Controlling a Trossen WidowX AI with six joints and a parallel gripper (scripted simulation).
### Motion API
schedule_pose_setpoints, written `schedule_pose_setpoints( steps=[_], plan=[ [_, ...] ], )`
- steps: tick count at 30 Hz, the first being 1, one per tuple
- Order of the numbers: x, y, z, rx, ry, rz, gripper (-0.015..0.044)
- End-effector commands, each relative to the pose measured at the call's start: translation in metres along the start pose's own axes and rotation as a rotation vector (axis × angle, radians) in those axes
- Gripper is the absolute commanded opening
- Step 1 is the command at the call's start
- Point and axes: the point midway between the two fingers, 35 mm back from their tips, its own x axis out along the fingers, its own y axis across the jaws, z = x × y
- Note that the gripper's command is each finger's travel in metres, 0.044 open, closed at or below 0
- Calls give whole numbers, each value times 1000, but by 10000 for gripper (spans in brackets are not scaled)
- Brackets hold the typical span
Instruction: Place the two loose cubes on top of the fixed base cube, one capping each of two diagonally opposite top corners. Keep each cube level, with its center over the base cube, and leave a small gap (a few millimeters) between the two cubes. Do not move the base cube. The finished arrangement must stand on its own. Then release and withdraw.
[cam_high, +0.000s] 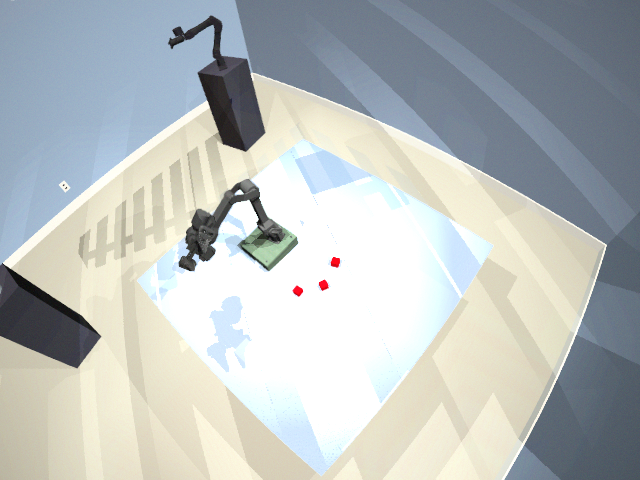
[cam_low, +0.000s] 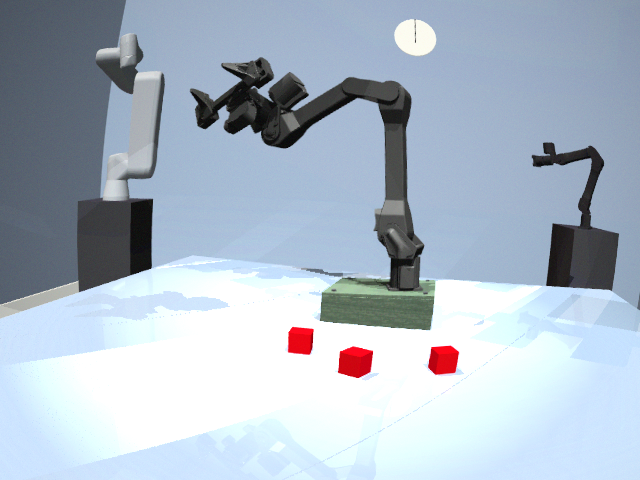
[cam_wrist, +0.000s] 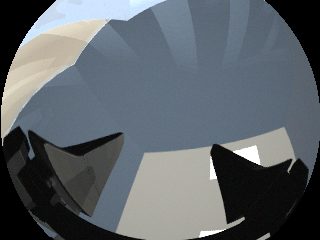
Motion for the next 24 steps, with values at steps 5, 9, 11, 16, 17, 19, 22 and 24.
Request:
schedule_pose_setpoints(
  steps=[5, 9, 11, 16, 17, 19, 22, 24],
  plan=[
    [29, 6, 7, 172, 13, -17, 269],
    [62, 11, 22, 366, 11, -15, 265],
    [79, 14, 31, 460, 4, -6, 265],
    [119, 17, 64, 685, -31, 42, 265],
    [127, 17, 71, 729, -41, 57, 265],
    [141, 18, 88, 814, -63, 92, 265],
    [160, 17, 116, 936, -102, 156, 265],
    [171, 16, 137, 1011, -132, 206, 265]
  ],
)
